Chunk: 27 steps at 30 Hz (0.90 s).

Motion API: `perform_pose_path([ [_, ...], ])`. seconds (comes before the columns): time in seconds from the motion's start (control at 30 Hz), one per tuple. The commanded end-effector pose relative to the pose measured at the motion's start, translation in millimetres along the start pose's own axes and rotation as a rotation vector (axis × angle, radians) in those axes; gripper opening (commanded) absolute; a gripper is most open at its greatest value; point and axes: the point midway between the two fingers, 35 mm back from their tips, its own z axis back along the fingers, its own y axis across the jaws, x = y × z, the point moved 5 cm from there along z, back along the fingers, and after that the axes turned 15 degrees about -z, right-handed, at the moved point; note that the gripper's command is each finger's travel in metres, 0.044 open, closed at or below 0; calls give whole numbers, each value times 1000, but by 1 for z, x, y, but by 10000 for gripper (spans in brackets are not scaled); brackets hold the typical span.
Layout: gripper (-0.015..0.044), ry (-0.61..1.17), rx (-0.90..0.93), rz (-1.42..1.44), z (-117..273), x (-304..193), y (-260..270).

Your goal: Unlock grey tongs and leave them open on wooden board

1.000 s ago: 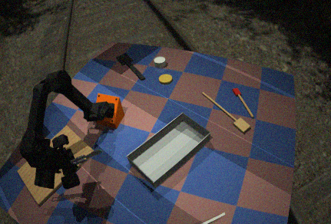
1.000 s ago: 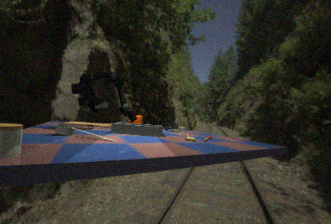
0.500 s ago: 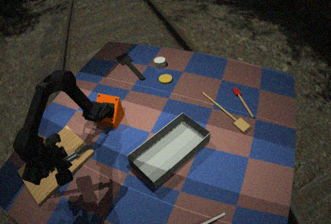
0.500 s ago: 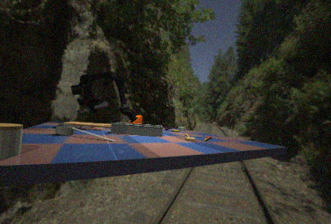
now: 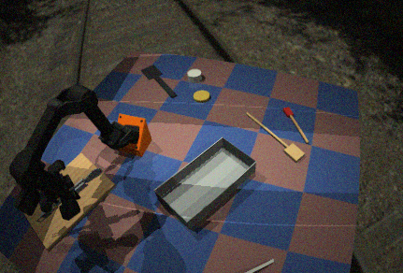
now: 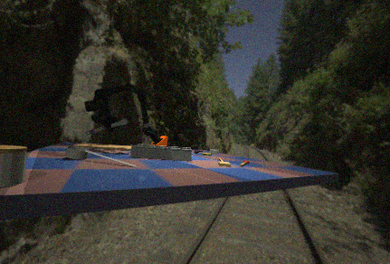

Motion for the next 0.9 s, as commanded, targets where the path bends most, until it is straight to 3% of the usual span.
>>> perform_pose_path([
  [0.0, -150, 0, 23, 32, 2, 6, -6],
  [0.87, -150, -106, 140, 221, 21, 39, -48],
])
